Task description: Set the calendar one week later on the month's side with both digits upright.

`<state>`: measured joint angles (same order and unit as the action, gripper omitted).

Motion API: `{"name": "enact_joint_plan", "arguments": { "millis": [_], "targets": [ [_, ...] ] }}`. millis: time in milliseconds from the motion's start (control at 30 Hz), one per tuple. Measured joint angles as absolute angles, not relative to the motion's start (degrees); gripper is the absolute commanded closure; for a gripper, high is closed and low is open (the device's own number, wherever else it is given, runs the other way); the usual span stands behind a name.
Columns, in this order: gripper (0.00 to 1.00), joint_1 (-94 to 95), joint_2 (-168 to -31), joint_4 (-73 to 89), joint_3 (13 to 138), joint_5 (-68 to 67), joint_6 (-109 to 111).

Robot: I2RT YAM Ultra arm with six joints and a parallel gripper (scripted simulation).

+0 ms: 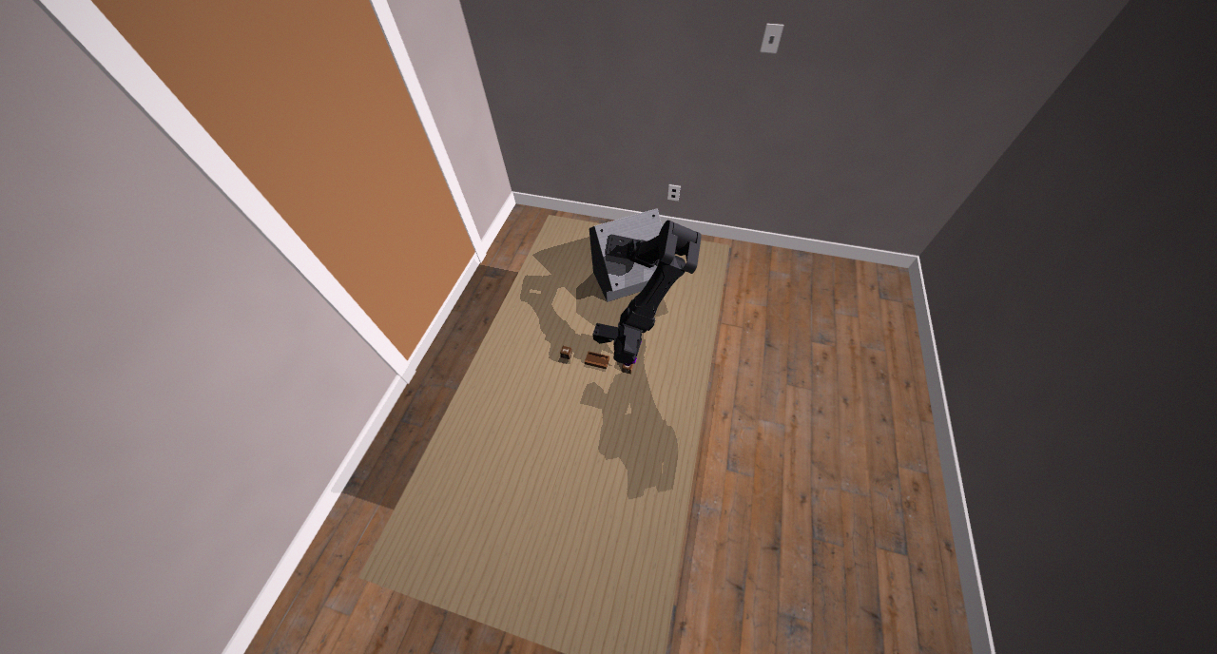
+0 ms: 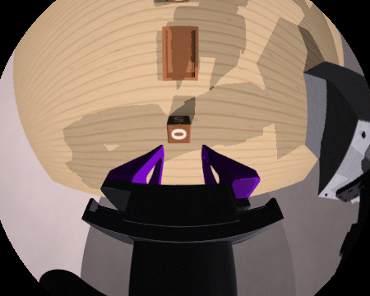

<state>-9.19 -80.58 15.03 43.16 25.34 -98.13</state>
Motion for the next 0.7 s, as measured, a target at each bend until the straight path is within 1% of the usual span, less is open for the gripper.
{"name": "enact_joint_plan", "arguments": {
  "millis": [700],
  "targets": [
    [0.53, -7.29, -84.9, 9.08, 43.09, 23.92, -100.07]
  ]
}}
